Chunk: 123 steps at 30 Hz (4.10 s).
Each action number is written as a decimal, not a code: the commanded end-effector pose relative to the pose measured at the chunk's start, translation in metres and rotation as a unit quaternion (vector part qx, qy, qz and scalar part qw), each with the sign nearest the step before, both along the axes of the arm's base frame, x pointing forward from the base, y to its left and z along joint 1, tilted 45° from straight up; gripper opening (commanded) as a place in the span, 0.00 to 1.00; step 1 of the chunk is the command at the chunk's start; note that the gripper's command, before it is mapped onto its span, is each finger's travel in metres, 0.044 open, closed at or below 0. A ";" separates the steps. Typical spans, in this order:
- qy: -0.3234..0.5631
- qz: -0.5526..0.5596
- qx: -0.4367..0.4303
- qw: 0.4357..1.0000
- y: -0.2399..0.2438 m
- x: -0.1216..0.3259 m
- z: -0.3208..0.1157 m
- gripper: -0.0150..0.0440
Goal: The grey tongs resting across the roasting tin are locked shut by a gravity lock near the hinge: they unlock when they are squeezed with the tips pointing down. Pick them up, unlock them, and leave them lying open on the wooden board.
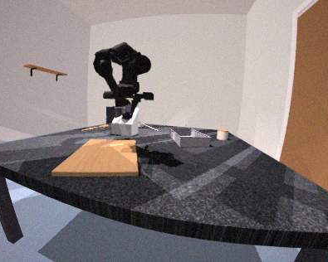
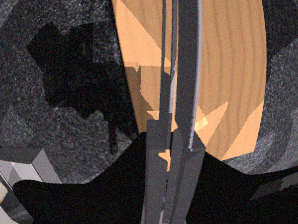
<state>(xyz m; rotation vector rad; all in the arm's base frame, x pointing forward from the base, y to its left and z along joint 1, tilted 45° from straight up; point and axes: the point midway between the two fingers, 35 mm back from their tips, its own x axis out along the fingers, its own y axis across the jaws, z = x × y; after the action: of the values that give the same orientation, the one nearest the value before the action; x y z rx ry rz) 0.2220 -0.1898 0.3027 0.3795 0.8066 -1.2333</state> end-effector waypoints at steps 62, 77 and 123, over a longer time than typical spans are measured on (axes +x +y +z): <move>-0.106 0.170 -0.274 0.941 -0.028 -0.021 0.006 0.00; -0.139 0.187 -0.387 0.892 -0.019 -0.032 0.005 0.00; -0.158 0.186 -0.538 0.807 0.007 -0.063 -0.001 0.00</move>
<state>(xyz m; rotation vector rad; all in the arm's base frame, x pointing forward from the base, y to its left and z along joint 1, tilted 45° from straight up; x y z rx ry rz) 0.1591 -0.1835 0.3010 -0.4811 -0.1809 -1.0317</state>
